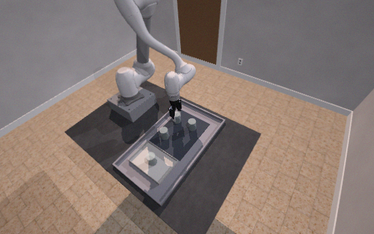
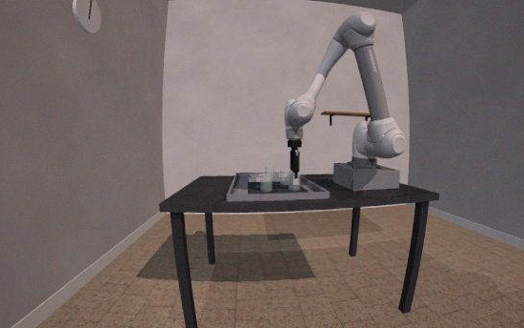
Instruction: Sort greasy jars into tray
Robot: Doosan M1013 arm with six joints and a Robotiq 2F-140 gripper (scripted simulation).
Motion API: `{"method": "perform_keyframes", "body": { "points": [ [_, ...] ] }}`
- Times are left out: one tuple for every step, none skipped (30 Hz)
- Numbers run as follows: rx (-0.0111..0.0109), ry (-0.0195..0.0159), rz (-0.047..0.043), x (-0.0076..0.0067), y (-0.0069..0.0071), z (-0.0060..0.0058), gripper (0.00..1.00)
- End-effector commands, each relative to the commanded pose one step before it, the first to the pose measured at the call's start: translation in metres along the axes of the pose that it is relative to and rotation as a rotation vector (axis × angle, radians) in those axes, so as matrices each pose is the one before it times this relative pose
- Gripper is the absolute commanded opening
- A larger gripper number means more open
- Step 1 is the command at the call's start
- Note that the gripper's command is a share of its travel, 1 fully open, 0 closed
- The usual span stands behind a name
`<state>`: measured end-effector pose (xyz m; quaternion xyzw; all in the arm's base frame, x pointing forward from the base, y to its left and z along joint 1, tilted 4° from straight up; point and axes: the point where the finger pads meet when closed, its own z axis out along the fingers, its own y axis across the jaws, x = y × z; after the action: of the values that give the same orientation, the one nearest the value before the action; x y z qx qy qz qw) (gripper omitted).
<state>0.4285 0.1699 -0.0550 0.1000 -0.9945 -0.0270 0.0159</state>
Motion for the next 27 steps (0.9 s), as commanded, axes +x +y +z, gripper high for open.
{"method": "perform_keyframes", "body": {
  "points": [
    [-0.00023, 0.00000, -0.00001, 0.00003, 0.00006, -0.00001, 0.33],
    [0.00000, 0.00000, 0.00000, 0.00000, 0.00000, 0.00000, 0.33],
    [0.00000, 0.00000, 0.00000, 0.00000, 0.00000, 0.00000, 0.33],
    [0.00000, 0.00000, 0.00000, 0.00000, 0.00000, 0.00000, 0.33],
    [0.00000, 0.00000, 0.00000, 0.00000, 0.00000, 0.00000, 0.33],
    [0.00000, 0.00000, 0.00000, 0.00000, 0.00000, 0.00000, 0.33],
    [0.00000, 0.00000, 0.00000, 0.00000, 0.00000, 0.00000, 0.33],
    [0.00000, 0.00000, 0.00000, 0.00000, 0.00000, 0.00000, 0.33],
    [0.00000, 0.00000, 0.00000, 0.00000, 0.00000, 0.00000, 0.33],
    [0.00000, 0.00000, 0.00000, 0.00000, 0.00000, 0.00000, 0.33],
    [0.00000, 0.00000, 0.00000, 0.00000, 0.00000, 0.00000, 0.33],
    [0.00000, 0.00000, 0.00000, 0.00000, 0.00000, 0.00000, 0.00],
    [0.00000, 0.00000, 0.00000, 0.00000, 0.00000, 0.00000, 0.00],
    [0.00000, 0.00000, 0.00000, 0.00000, 0.00000, 0.00000, 0.00],
    [0.00000, 0.00000, 0.00000, 0.00000, 0.00000, 0.00000, 0.00],
    [0.00000, 0.00000, 0.00000, 0.00000, 0.00000, 0.00000, 0.00],
    [0.00000, 0.00000, 0.00000, 0.00000, 0.00000, 0.00000, 0.00],
    [0.00000, 0.00000, 0.00000, 0.00000, 0.00000, 0.00000, 0.00],
    [0.00000, 0.00000, 0.00000, 0.00000, 0.00000, 0.00000, 0.00],
    [0.00000, 0.00000, 0.00000, 0.00000, 0.00000, 0.00000, 0.00],
    [0.00000, 0.00000, 0.00000, 0.00000, 0.00000, 0.00000, 0.00],
    [0.00000, 0.00000, 0.00000, 0.00000, 0.00000, 0.00000, 0.00],
    [0.00000, 0.00000, 0.00000, 0.00000, 0.00000, 0.00000, 0.00],
    [0.00000, 0.00000, 0.00000, 0.00000, 0.00000, 0.00000, 0.00],
    [0.00000, 0.00000, 0.00000, 0.00000, 0.00000, 0.00000, 0.00],
    [0.00000, 0.00000, 0.00000, 0.00000, 0.00000, -0.00263, 0.00],
    [0.00000, 0.00000, 0.00000, 0.00000, 0.00000, -0.00263, 0.00]
  ]
}}
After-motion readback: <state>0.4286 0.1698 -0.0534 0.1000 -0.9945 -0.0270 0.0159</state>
